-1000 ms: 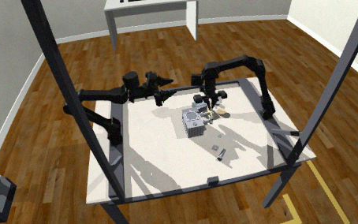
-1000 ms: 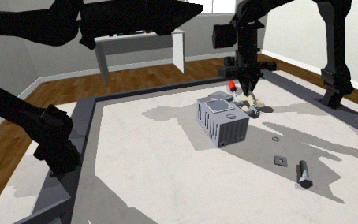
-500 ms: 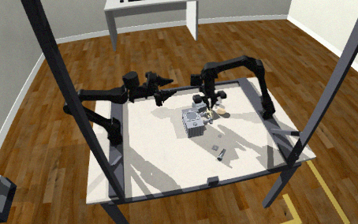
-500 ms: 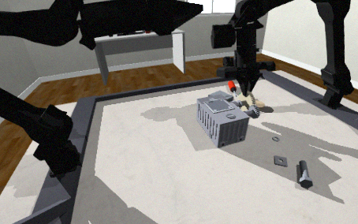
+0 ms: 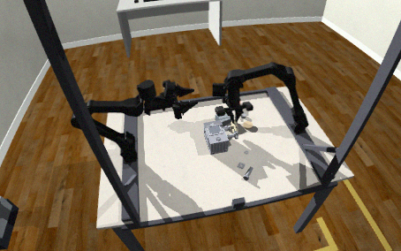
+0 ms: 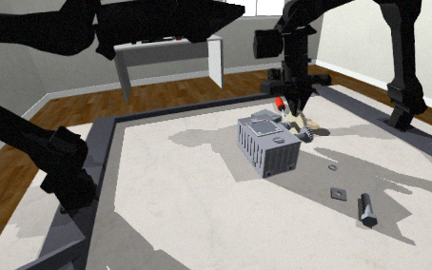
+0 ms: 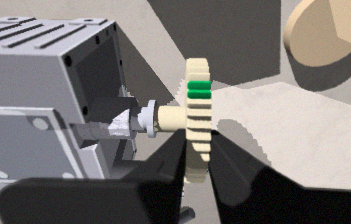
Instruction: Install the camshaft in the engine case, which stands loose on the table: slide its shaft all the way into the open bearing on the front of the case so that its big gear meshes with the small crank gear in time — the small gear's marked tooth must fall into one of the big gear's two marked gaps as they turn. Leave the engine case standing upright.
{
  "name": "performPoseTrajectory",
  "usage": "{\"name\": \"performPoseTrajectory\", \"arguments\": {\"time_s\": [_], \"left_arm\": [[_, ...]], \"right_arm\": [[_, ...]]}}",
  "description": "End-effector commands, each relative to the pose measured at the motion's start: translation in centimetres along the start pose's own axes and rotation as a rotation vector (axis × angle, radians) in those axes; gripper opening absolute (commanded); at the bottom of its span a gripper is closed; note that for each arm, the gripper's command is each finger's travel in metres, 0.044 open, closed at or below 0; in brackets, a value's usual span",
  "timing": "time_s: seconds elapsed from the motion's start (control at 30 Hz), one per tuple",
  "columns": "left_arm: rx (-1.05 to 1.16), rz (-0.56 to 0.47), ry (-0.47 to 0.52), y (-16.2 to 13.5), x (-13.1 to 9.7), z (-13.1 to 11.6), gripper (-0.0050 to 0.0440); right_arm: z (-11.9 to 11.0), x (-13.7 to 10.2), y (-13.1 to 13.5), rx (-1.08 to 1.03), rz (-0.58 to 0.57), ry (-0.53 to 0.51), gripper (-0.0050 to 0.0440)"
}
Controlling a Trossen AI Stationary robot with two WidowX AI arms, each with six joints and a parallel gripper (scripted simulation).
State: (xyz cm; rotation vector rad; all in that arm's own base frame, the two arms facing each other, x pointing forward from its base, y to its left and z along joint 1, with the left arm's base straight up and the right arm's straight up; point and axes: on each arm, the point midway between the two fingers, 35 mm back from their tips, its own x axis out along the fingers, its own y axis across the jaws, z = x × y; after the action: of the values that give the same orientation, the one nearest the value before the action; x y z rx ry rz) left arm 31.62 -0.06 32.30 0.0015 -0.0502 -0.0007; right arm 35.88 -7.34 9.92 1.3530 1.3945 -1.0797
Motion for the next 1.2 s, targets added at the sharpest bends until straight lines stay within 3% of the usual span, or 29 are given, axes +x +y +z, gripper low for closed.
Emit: {"name": "performPoseTrajectory", "arguments": {"time_s": [0.0, 1.17], "left_arm": [[0.004, 0.002, -0.024, 0.12, -0.28, 0.78, 0.0400], [0.004, 0.002, -0.024, 0.12, -0.28, 0.78, 0.0400]], "right_arm": [[-0.39, -1.60, 0.61, -0.012, 0.050, -0.010, -0.0050], [-0.35, -1.44, 1.40, -0.010, 0.046, -0.009, -0.0050]]}}
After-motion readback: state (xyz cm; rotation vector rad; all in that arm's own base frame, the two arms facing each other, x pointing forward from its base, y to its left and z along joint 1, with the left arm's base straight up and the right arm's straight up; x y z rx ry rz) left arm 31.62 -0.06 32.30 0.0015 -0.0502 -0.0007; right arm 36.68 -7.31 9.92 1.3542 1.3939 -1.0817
